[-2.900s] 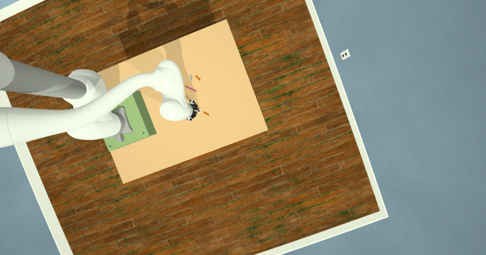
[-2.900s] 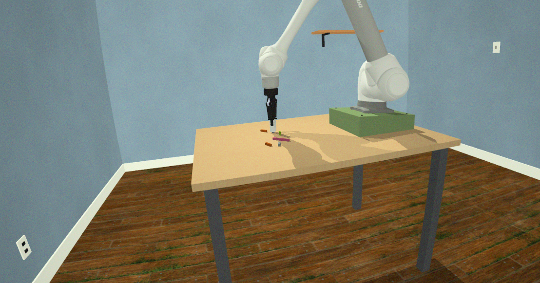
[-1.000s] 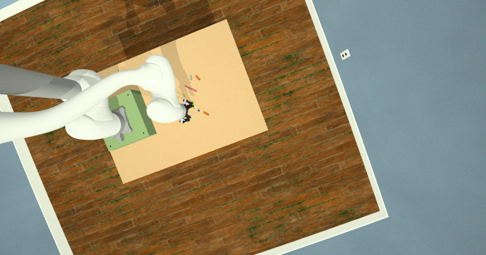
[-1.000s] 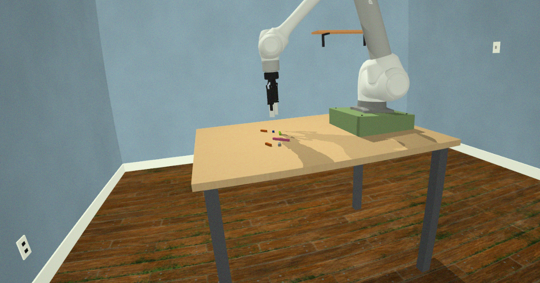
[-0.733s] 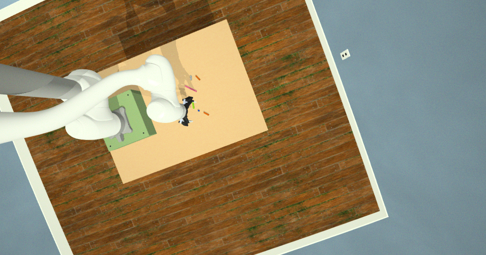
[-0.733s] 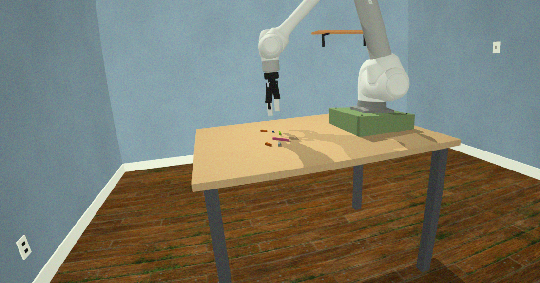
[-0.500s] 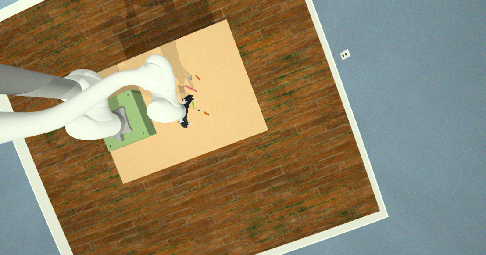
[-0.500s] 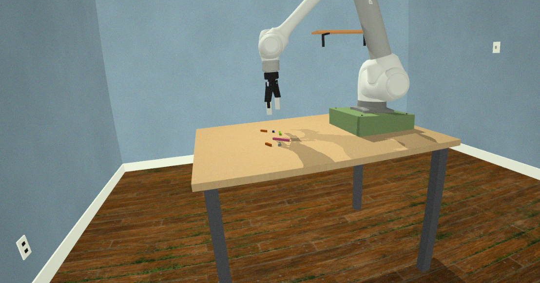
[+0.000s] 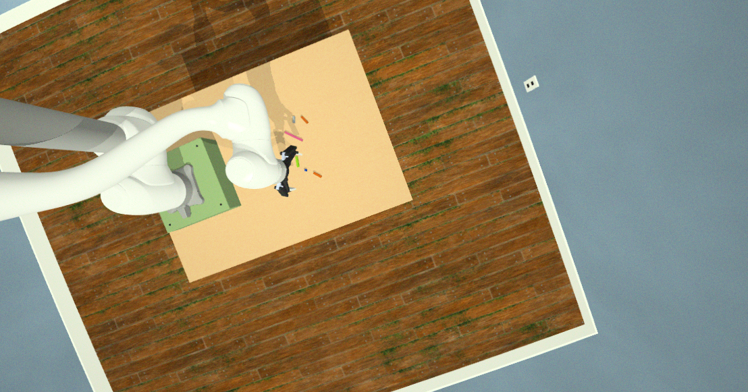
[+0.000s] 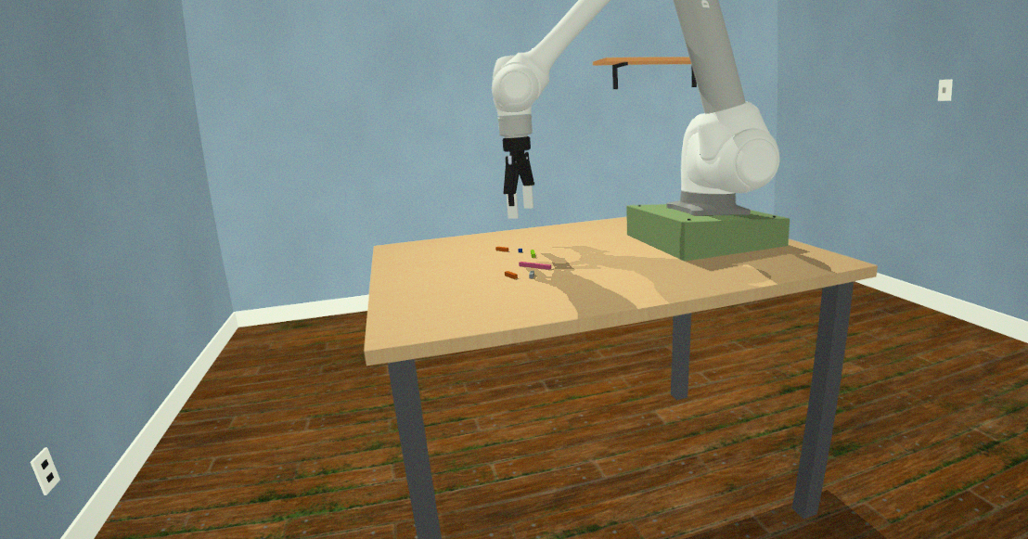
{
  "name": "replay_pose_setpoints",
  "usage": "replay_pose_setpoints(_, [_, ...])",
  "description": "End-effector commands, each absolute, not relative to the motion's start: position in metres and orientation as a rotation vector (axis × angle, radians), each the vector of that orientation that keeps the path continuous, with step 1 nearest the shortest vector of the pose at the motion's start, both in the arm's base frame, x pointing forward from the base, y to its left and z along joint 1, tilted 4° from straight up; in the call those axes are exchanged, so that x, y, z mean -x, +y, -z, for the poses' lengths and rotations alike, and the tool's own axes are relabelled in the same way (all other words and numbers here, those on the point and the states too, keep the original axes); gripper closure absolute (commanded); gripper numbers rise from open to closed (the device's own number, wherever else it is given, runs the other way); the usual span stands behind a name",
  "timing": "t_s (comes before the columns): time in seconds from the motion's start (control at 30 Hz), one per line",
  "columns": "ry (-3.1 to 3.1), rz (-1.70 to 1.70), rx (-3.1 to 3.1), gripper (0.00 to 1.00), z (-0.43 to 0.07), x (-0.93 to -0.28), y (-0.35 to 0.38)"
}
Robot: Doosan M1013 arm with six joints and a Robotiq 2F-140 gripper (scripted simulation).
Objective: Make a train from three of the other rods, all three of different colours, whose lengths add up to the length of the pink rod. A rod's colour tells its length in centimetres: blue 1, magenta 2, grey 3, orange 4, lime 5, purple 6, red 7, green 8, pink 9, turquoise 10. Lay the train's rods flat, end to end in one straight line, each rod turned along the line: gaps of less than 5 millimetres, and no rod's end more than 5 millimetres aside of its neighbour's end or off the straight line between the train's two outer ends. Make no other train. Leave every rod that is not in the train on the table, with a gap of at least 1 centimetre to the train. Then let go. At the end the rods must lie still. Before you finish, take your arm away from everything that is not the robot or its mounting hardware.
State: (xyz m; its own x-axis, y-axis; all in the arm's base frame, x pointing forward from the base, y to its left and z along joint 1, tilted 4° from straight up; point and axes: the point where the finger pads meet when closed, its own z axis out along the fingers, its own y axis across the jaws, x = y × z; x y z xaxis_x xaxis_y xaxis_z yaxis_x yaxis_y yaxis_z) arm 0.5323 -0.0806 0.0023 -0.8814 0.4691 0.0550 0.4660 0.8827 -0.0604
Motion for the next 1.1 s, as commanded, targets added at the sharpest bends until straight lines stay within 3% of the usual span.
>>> replay_pose_setpoints(0.0, [-2.990,-0.063,0.737,0.00,-0.006,-0.537,-0.080])
replay_pose_setpoints(0.7, [-2.986,-0.064,0.752,0.00,-0.006,-0.538,-0.078])
replay_pose_setpoints(1.07, [-2.835,-0.077,1.221,0.00,0.001,-0.552,-0.025])
